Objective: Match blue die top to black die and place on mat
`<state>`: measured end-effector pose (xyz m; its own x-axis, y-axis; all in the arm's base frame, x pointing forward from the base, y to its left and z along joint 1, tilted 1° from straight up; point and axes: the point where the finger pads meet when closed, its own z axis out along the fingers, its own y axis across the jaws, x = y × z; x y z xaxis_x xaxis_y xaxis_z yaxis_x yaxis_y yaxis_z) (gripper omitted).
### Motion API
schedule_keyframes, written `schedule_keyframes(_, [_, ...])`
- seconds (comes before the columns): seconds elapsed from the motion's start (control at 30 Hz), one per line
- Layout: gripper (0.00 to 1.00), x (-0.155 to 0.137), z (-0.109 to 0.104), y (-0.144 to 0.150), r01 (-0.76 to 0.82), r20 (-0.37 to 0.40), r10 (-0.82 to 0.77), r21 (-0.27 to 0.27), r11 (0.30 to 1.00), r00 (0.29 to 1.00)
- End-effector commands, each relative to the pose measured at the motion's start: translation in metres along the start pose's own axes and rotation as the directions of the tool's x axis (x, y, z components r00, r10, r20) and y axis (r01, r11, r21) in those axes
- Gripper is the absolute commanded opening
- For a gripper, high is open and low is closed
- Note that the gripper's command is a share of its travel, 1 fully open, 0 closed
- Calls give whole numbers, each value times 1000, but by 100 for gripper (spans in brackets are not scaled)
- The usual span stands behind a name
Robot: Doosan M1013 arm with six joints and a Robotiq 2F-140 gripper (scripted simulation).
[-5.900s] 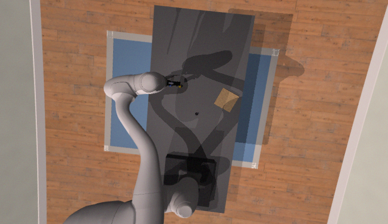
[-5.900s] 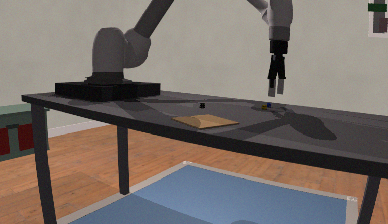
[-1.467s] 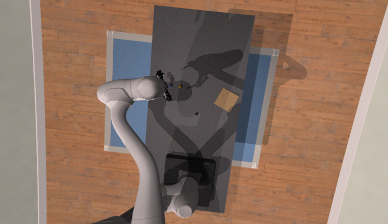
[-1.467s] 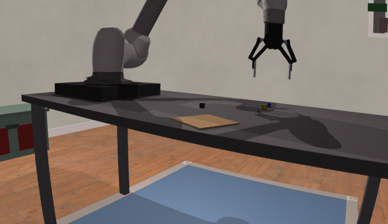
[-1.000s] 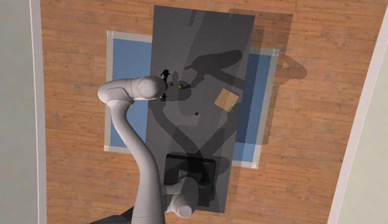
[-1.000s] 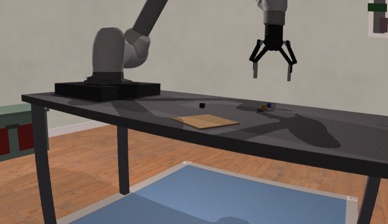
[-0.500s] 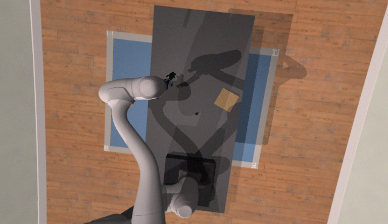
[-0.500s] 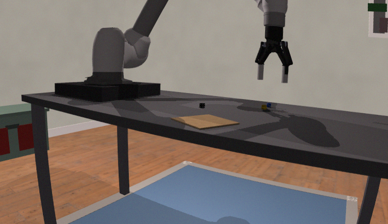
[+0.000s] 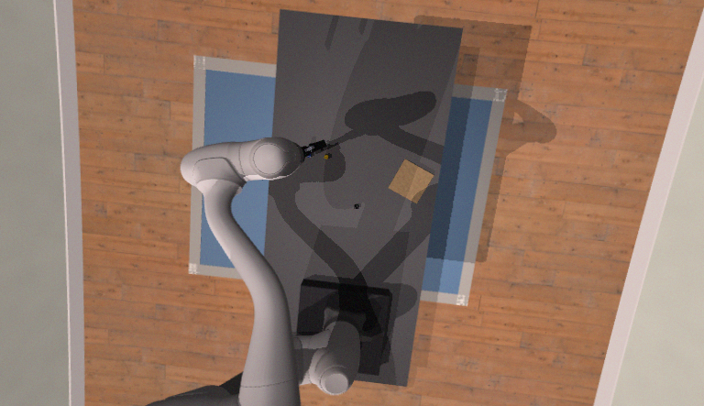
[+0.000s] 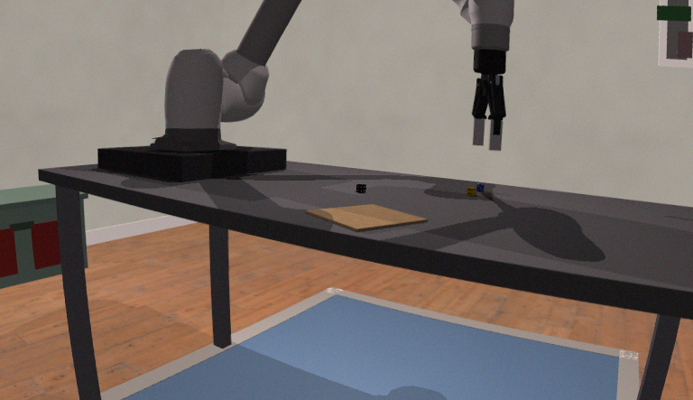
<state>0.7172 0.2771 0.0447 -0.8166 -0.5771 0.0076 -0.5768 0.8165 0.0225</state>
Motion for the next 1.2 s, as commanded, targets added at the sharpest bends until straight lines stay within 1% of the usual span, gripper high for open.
schedule_keyframes(0.0, [100, 0, 2, 0, -140, -2, 140, 8, 990, 990])
schedule_keyframes(0.1, [100, 0, 2, 0, -180, -1, 180, 8, 984, 984])
schedule_keyframes(0.23, [100, 0, 2, 0, -190, -1, 190, 8, 982, 982])
schedule_keyframes(0.27, [27, 0, 2, 0, -190, -1, 190, 8, 982, 982])
schedule_keyframes(1.17, [27, 0, 2, 0, -190, -1, 190, 8, 982, 982])
